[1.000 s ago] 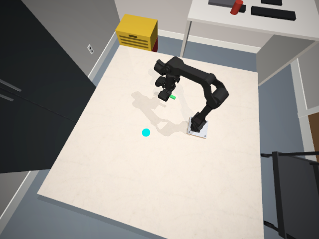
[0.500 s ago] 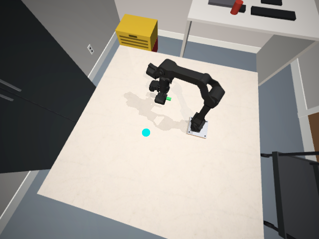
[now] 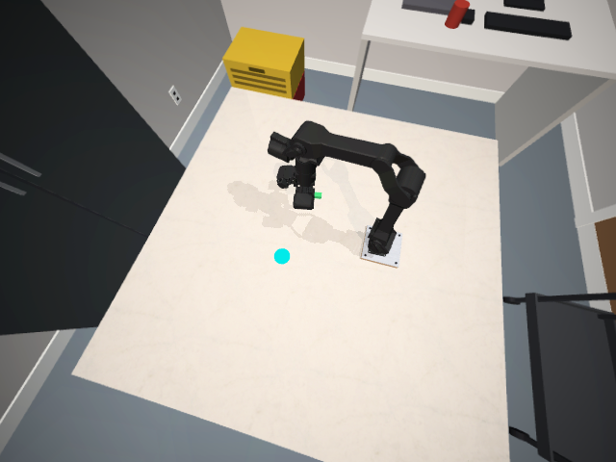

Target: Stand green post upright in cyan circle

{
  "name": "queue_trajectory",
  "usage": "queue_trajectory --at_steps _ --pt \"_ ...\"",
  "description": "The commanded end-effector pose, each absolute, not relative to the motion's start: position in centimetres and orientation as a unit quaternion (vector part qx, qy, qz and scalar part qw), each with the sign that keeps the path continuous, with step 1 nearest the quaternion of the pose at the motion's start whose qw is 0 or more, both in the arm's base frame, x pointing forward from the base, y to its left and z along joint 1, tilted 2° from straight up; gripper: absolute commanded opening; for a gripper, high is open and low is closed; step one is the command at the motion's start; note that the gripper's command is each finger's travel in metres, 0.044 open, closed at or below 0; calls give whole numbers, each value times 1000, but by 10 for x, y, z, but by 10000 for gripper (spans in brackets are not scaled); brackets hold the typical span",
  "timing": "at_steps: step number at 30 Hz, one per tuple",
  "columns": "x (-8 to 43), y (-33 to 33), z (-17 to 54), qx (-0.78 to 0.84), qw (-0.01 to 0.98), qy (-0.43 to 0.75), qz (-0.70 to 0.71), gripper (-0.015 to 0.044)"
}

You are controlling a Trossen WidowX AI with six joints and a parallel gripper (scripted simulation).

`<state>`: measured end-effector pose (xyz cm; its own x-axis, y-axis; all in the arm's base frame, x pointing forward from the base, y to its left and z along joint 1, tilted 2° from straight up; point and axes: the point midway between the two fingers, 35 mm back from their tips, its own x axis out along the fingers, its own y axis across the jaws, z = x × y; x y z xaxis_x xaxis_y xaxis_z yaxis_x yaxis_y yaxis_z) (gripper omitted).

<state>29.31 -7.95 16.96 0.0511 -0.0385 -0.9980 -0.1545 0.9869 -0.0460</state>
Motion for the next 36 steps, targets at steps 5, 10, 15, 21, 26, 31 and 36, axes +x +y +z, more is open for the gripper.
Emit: queue_trajectory --at_steps 5,10,15,21,26,31,36 --pt "304 -59 170 -114 714 686 83 23" --pt "311 -46 171 -140 709 682 109 23" --pt "317 -32 172 -165 704 678 134 23" --pt "323 -15 172 -196 696 671 164 23" --pt "327 -1 173 -221 689 664 189 23" --pt "331 15 174 -245 681 657 213 23" --pt "334 30 174 -270 671 648 237 23"
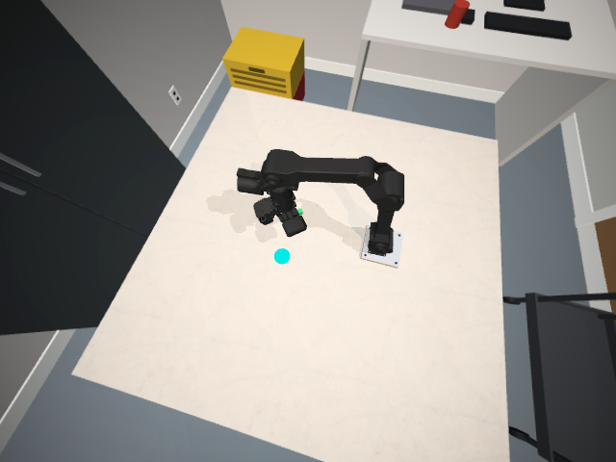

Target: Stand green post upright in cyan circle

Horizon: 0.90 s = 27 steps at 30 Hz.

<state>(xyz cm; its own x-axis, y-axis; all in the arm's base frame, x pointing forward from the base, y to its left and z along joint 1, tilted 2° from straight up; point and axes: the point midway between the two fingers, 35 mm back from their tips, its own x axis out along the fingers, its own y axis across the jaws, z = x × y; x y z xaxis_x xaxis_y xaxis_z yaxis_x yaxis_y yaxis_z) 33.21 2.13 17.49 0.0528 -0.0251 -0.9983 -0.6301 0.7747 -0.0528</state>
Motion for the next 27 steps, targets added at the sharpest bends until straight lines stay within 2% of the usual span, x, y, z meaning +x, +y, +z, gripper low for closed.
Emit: queue_trajectory --at_steps 1,27 --pt "334 33 174 -275 669 646 242 23" --pt "336 117 175 -395 607 587 361 23"
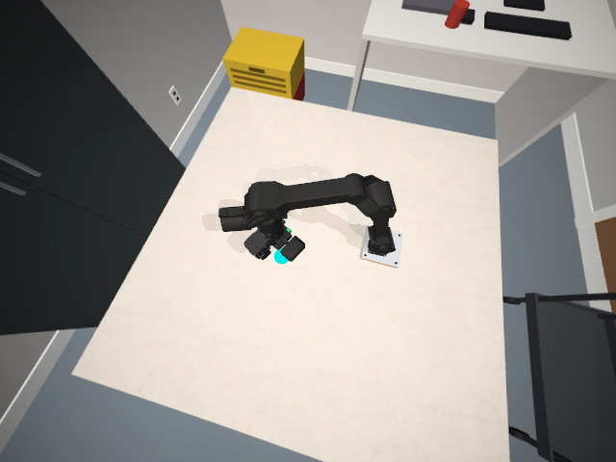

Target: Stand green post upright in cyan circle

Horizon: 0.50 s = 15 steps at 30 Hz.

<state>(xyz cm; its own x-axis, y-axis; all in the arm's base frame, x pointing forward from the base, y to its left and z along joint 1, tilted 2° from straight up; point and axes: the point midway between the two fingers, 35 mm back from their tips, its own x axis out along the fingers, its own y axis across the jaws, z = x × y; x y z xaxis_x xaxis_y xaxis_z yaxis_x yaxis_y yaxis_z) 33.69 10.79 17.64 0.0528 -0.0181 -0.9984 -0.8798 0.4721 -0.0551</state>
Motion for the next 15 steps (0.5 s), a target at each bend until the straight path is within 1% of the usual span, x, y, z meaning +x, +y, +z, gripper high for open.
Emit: queue_trajectory --at_steps 1,15 --pt "336 120 175 -399 605 585 365 23" --pt "343 125 168 -376 629 570 373 23"
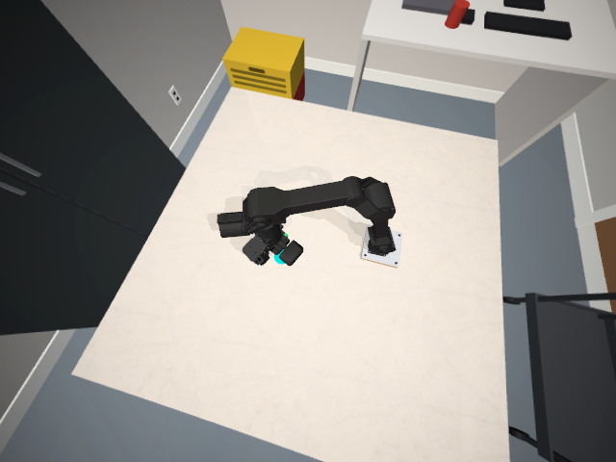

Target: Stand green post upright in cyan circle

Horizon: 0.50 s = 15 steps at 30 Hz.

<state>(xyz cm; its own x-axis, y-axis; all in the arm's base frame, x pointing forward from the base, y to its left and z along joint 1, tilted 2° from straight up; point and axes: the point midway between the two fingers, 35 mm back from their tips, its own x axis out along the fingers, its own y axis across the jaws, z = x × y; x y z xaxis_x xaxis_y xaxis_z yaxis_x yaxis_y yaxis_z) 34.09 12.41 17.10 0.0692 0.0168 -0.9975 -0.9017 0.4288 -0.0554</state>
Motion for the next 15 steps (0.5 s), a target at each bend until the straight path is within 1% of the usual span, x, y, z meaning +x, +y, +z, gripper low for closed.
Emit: queue_trajectory --at_steps 1,15 --pt "343 125 167 -373 631 568 373 23" --pt "353 129 159 -336 667 545 381 23"
